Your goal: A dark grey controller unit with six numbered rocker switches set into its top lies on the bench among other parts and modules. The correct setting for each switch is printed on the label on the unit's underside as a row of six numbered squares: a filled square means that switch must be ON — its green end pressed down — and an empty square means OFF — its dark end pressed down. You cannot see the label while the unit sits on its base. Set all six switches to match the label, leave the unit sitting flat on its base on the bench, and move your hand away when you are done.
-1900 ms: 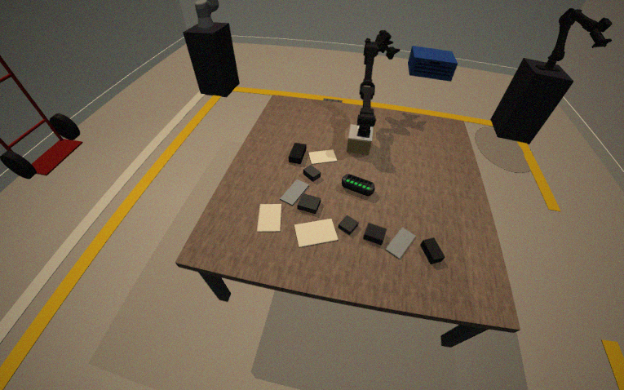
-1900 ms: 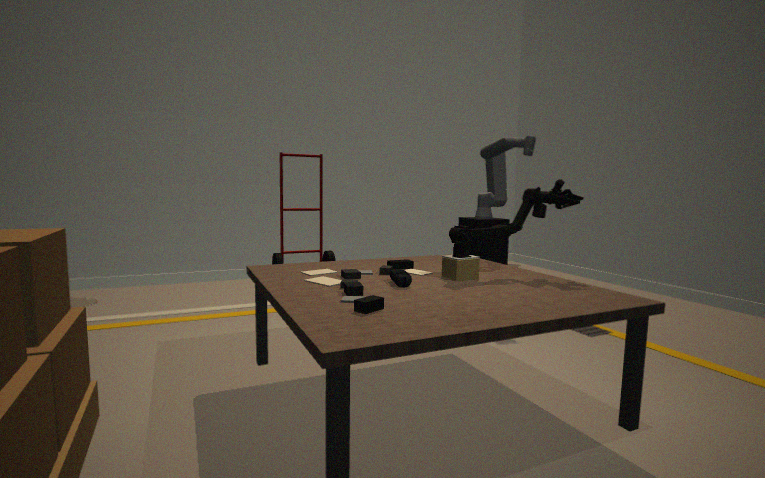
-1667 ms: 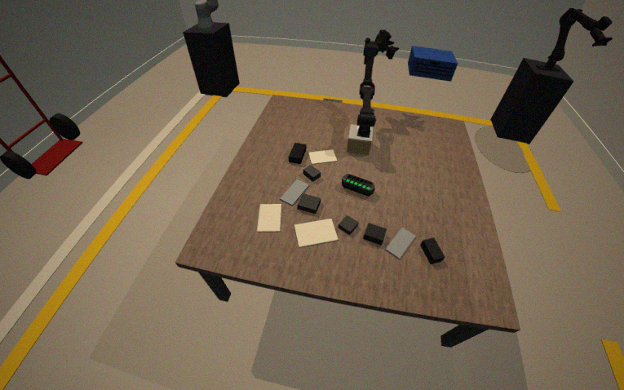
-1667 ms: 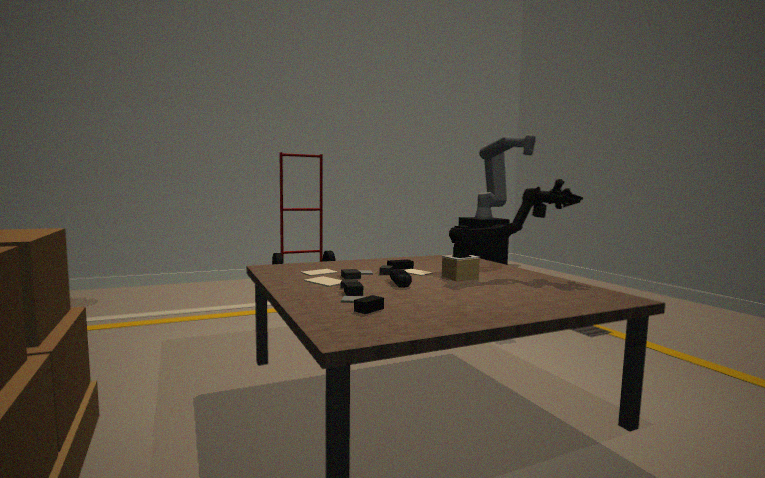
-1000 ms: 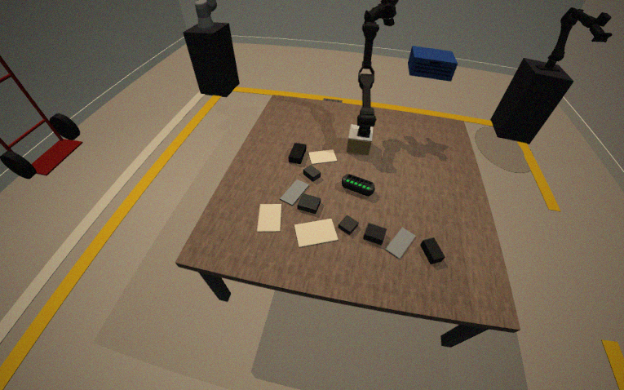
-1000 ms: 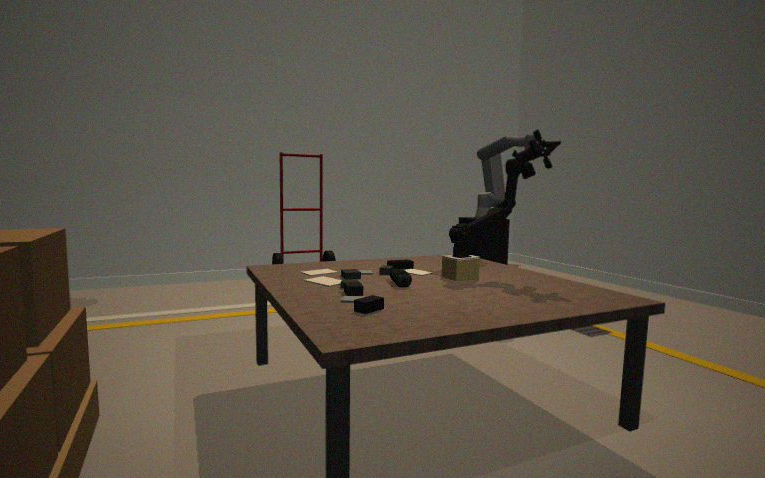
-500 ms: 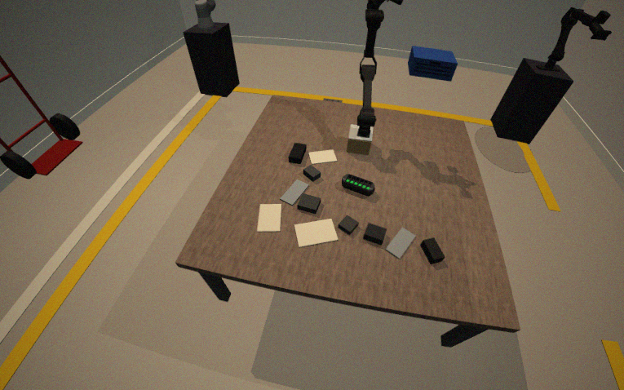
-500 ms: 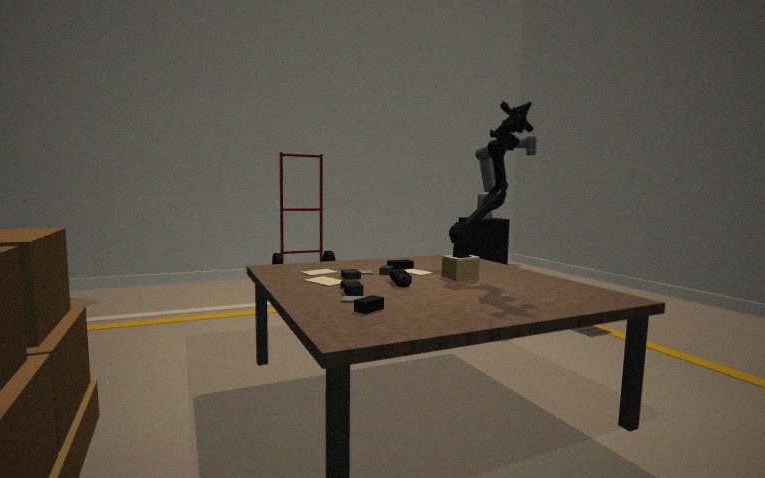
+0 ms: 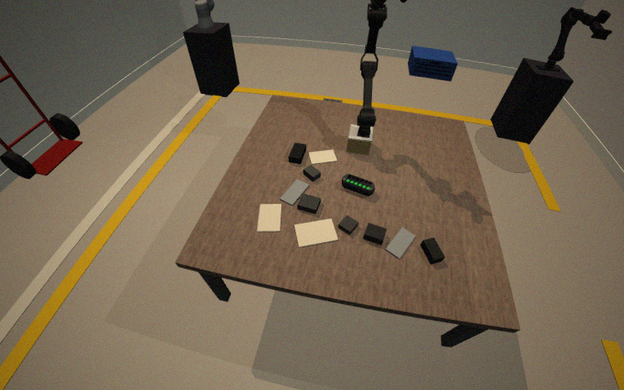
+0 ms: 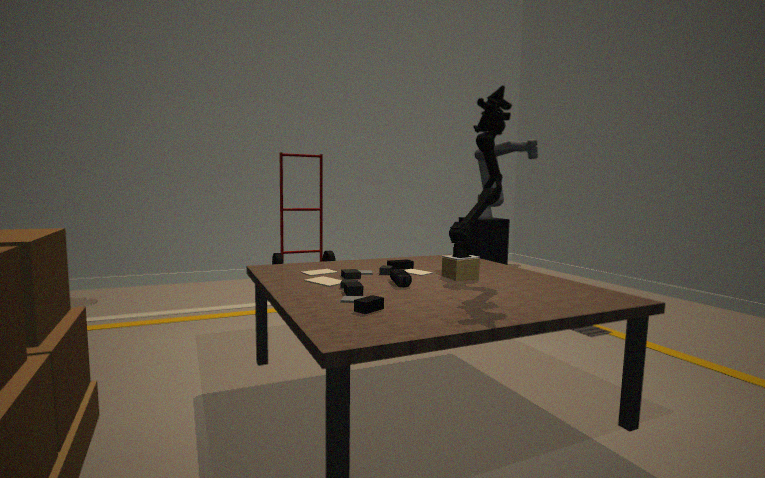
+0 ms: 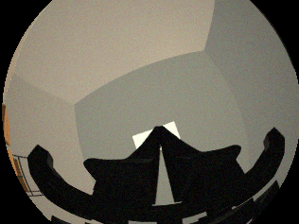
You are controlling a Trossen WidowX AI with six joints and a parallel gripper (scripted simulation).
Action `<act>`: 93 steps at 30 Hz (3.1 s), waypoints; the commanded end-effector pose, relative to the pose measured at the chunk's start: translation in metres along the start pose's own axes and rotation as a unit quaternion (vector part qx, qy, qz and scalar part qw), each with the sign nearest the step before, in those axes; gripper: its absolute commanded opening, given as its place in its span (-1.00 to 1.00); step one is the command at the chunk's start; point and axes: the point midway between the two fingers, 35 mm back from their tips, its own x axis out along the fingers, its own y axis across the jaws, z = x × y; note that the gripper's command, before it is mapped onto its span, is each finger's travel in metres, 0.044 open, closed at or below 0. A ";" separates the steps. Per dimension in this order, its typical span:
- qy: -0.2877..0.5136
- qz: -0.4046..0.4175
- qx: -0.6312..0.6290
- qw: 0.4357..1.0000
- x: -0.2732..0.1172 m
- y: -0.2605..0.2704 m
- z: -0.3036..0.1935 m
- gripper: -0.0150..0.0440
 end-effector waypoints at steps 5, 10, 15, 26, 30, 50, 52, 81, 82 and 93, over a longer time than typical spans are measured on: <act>0.040 0.092 0.139 0.985 0.004 0.102 -0.029 -0.49; 0.073 0.125 0.193 0.970 -0.003 0.150 -0.040 -0.49; 0.122 0.185 0.323 0.920 -0.011 0.220 -0.049 -0.49; 0.244 0.276 0.447 0.815 -0.054 0.347 -0.065 -0.49; 0.315 0.308 0.531 0.724 -0.085 0.407 -0.063 -0.49; 0.723 0.249 0.640 0.075 -0.314 0.620 0.030 -0.49; 0.759 0.224 0.612 0.007 -0.342 0.631 0.046 -0.49; 0.902 -0.234 -0.129 -0.340 -0.619 0.582 0.231 -0.49; 0.902 -0.234 -0.129 -0.340 -0.619 0.582 0.231 -0.49; 0.902 -0.234 -0.129 -0.340 -0.630 0.585 0.238 -0.49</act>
